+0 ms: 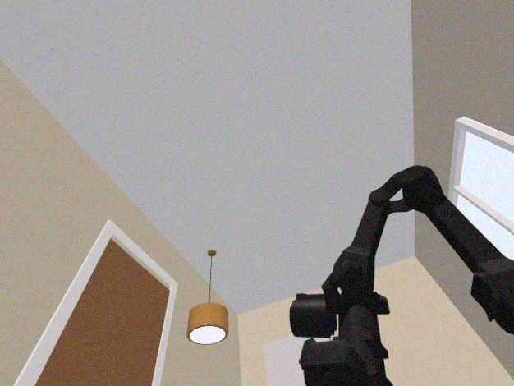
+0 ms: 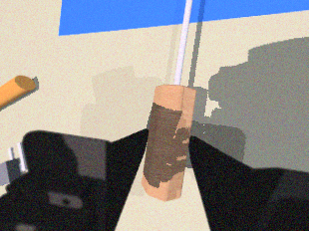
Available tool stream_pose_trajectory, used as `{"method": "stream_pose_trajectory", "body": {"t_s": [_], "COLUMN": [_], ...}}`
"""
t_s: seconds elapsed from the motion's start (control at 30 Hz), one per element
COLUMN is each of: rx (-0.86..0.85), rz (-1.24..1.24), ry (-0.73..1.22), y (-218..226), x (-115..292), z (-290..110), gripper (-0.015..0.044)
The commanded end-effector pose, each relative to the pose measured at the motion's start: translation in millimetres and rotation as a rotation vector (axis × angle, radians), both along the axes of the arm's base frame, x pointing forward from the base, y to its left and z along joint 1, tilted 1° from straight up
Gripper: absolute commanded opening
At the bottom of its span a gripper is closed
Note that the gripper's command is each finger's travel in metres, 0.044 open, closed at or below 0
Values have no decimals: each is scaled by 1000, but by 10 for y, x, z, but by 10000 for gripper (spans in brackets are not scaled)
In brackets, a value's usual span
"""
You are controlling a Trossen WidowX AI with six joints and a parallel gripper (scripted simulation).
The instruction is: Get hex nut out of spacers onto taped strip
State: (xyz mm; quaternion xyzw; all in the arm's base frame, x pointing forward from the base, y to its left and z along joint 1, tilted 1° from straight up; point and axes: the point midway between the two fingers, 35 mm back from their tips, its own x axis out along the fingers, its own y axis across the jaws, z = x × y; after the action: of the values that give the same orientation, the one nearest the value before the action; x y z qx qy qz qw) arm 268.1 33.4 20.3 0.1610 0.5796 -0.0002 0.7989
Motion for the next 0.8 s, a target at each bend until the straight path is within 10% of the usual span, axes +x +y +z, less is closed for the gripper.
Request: {"method": "stream_pose_trajectory", "body": {"t_s": [0.0,0.77], "rx": [2,1], "rz": [7,7], "ry": [-16,-17], "y": [0,-30], "x": [65,209], "z": [35,44], "gripper": [0,0]}}
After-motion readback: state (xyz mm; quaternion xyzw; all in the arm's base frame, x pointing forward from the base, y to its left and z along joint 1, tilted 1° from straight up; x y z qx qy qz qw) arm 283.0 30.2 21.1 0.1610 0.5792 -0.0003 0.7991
